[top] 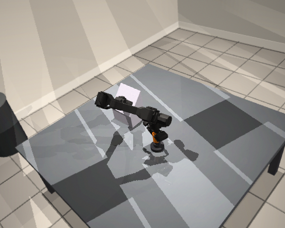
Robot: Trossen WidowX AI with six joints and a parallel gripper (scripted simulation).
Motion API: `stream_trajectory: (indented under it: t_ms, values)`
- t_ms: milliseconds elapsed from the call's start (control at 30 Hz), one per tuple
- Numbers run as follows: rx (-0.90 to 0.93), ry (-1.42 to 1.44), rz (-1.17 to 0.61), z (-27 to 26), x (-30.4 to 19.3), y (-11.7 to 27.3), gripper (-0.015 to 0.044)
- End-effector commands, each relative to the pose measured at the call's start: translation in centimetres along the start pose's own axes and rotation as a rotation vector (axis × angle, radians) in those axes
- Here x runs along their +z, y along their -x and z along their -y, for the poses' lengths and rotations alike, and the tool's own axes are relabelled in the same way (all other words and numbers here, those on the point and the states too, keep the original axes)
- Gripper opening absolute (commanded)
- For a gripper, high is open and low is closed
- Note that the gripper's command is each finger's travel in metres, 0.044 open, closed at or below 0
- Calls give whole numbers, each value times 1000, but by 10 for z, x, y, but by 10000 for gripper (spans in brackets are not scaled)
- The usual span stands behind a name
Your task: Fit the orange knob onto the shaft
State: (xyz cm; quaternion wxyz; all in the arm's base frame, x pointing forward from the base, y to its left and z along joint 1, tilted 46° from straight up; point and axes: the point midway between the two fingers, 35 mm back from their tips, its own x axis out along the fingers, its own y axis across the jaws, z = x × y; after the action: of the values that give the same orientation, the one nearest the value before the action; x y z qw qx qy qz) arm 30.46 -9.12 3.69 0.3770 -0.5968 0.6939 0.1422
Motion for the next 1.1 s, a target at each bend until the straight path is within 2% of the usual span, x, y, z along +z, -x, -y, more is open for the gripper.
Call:
stream_trajectory:
  t_ms: [0, 433, 667, 1067]
  values:
    - [-2, 6, -2, 0, 0, -1, 0]
    - [-2, 6, -1, 1, 0, 4, 0]
    - [-1, 204, -1, 1, 0, 3, 0]
    - [-1, 215, -2, 0, 0, -1, 0]
